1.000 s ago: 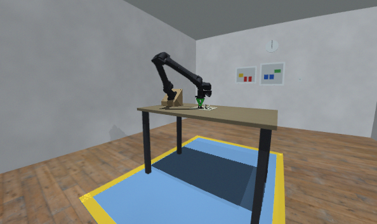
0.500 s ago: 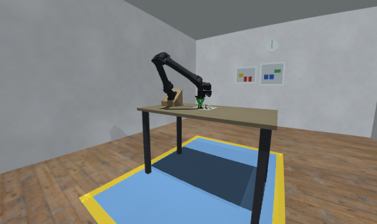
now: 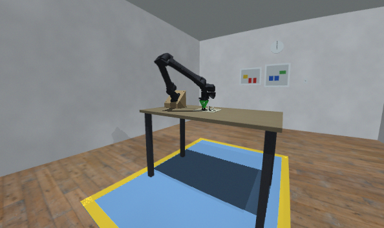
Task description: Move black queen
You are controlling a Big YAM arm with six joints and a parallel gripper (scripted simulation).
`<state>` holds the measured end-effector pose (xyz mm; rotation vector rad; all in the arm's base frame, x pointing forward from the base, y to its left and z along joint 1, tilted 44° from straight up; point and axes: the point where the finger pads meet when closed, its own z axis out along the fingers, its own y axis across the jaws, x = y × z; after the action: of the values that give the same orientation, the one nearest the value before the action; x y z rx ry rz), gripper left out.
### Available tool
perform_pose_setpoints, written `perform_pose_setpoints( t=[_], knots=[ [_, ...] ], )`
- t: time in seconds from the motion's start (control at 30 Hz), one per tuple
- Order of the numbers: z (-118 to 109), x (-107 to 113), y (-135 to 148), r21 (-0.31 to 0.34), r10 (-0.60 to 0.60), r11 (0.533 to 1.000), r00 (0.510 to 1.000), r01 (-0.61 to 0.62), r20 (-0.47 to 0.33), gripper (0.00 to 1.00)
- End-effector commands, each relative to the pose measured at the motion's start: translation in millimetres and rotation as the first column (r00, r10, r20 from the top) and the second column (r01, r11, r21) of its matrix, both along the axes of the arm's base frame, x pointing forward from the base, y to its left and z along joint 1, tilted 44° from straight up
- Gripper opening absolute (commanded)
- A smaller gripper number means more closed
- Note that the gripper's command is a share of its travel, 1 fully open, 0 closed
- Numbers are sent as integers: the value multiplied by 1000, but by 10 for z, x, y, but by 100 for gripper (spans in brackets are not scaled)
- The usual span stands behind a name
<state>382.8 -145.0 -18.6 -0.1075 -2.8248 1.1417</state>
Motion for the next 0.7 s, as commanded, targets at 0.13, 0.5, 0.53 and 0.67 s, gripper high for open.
perform_pose_setpoints(
  t=[0.13,0.5,0.53,0.67],
  knots=[
    [46,177,43,-2,20,1000,999,-20,35,33],
    [46,177,43,-2,20,1000,999,-19,35,41],
    [47,179,45,-2,20,1000,999,-20,36,41],
    [81,201,80,-3,23,1000,999,-23,41,41]
  ],
)
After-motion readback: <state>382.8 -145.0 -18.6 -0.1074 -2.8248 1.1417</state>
